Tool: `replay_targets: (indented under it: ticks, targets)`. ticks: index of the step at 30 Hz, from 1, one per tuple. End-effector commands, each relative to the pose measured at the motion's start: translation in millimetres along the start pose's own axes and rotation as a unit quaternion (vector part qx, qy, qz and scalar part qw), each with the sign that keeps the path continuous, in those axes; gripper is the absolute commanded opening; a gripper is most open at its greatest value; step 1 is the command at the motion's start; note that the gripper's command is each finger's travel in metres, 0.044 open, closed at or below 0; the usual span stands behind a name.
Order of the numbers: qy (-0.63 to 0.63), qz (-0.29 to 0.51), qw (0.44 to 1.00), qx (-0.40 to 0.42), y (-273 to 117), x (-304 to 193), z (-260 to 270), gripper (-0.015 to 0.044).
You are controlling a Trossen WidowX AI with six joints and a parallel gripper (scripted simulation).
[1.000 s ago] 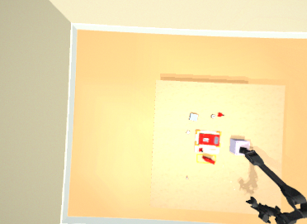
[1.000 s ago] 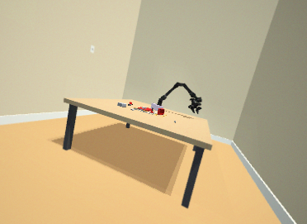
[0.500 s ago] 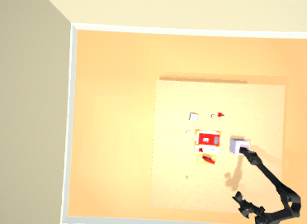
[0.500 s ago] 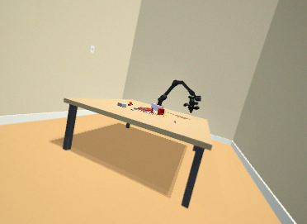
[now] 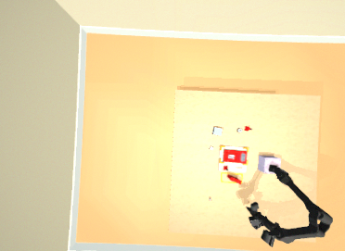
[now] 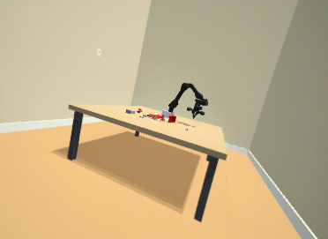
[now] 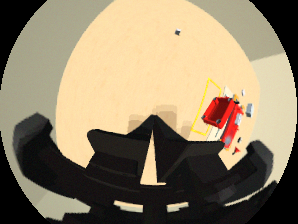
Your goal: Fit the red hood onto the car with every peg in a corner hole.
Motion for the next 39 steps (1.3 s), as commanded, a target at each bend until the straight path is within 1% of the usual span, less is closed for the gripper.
replay_targets:
  ticks: [1, 12, 25, 32, 39]
  targets:
    - [0.039, 0.029, 0.999, -0.008, 5, 12, -44, 0.0000]
    - [0.146, 0.094, 0.985, -0.015, 17, 22, -146, 0.0000]
    - [0.277, 0.154, 0.948, 0.005, 17, -2, -252, 0.0000]
    - [0.284, 0.157, 0.946, 0.007, 20, -5, -256, 0.0000]
    - [0.284, 0.157, 0.946, 0.007, 52, -14, -253, 0.0000]
Point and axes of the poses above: the point midway between the two fingers, 35 mm back from their tips, its own y axis out along the fingers, its own z axis across the jaws, x = y × z, the point moved 8 cm from there along -y, back along the fingers, and after that the axes turned 8 degrees about -y, right-handed, at the moved point
